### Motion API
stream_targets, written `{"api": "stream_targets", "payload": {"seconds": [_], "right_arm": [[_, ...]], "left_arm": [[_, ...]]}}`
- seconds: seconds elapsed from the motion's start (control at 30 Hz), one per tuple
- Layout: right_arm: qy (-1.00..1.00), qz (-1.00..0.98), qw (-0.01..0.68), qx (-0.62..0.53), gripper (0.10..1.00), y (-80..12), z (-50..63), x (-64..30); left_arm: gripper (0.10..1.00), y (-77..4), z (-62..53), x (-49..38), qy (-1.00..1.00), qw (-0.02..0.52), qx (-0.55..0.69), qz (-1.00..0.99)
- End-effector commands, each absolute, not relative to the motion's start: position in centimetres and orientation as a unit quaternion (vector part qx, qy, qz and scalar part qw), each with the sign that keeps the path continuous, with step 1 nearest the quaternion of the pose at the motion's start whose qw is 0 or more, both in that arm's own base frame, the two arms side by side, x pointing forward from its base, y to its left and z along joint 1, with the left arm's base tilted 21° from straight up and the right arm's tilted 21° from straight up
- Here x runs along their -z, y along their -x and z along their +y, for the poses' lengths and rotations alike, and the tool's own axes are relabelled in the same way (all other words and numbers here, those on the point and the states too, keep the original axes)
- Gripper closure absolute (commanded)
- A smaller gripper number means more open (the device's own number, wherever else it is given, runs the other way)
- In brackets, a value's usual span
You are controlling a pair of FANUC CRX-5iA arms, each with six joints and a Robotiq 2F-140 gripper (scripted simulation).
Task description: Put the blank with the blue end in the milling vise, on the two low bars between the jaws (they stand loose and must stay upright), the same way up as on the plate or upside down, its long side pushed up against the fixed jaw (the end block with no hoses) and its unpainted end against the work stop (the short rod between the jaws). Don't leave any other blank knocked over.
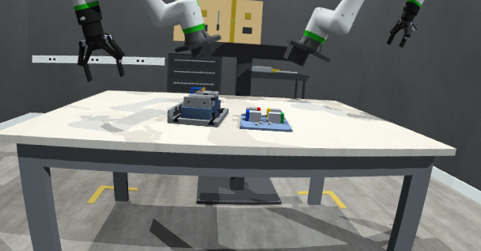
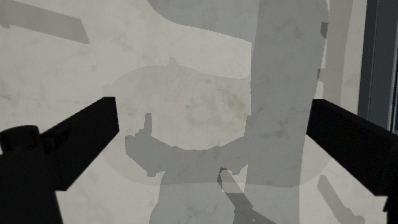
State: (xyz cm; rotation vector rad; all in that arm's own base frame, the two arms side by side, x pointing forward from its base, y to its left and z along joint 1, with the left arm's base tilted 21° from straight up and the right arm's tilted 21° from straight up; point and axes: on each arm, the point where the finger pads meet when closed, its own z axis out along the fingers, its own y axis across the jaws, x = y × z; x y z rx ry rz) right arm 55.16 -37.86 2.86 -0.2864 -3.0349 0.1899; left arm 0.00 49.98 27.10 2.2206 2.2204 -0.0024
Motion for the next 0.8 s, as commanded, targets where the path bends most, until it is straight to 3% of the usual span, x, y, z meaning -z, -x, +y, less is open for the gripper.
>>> {"api": "stream_targets", "payload": {"seconds": [0.0,0.03,0.07,0.77], "right_arm": [[0.094,-0.993,0.043,-0.063,0.098,-55.22,-37.88,-2.98],[0.094,-0.993,0.043,-0.063,0.098,-55.22,-37.88,-2.98],[0.094,-0.993,0.043,-0.063,0.773,-55.22,-37.88,-2.98],[0.094,-0.993,0.043,-0.063,0.773,-55.22,-37.88,-2.98]], "left_arm": [[0.098,0.0,50.0,-27.2,-0.707,0.0,0.0,0.707],[0.098,0.0,50.0,-27.2,-0.707,0.0,0.0,0.707],[0.098,0.0,50.0,-27.2,-0.707,0.0,0.0,0.707],[0.098,0.0,50.0,-27.2,-0.707,0.0,0.0,0.707]]}}
